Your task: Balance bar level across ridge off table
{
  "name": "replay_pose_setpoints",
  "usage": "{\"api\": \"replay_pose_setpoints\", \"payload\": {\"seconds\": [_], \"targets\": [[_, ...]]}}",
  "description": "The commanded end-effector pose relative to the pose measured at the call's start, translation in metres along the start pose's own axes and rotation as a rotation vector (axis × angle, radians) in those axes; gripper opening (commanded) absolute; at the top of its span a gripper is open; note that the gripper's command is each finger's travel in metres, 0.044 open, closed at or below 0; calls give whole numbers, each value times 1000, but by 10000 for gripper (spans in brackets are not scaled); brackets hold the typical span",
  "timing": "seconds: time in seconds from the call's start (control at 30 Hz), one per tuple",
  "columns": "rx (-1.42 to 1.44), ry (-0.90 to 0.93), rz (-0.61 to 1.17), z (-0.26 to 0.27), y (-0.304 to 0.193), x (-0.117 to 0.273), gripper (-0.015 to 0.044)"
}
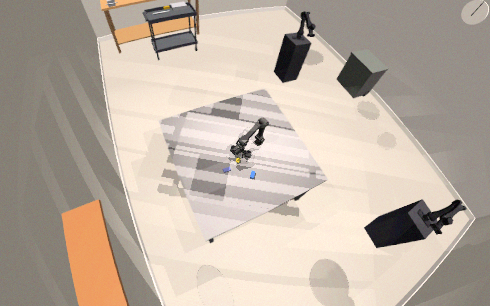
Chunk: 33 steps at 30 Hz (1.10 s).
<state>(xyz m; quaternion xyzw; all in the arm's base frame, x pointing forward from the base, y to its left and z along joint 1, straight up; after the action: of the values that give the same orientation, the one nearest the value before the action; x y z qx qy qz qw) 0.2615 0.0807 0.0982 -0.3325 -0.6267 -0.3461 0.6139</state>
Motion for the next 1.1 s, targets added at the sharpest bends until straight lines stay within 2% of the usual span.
{"api": "replay_pose_setpoints", "payload": {"seconds": [0.0, 0.77, 1.07], "targets": [[0, 0, 0, 0, 0, 0, 171], [0, 0, 0, 0, 0, 0, 185], [0, 0, 0, 0, 0, 0, 421]]}}
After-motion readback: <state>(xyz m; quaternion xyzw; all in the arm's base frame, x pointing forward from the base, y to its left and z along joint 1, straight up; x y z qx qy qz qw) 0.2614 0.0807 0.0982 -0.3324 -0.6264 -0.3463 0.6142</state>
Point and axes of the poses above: the point midway between the two fingers, 35 mm back from their tips, its own x axis back along the fingers, its own z axis across the jaws, y = z × x, the point moved 1 cm from there along x, back along the fingers, and after that the axes turned 13 degrees about -x, right-handed, at the moved point
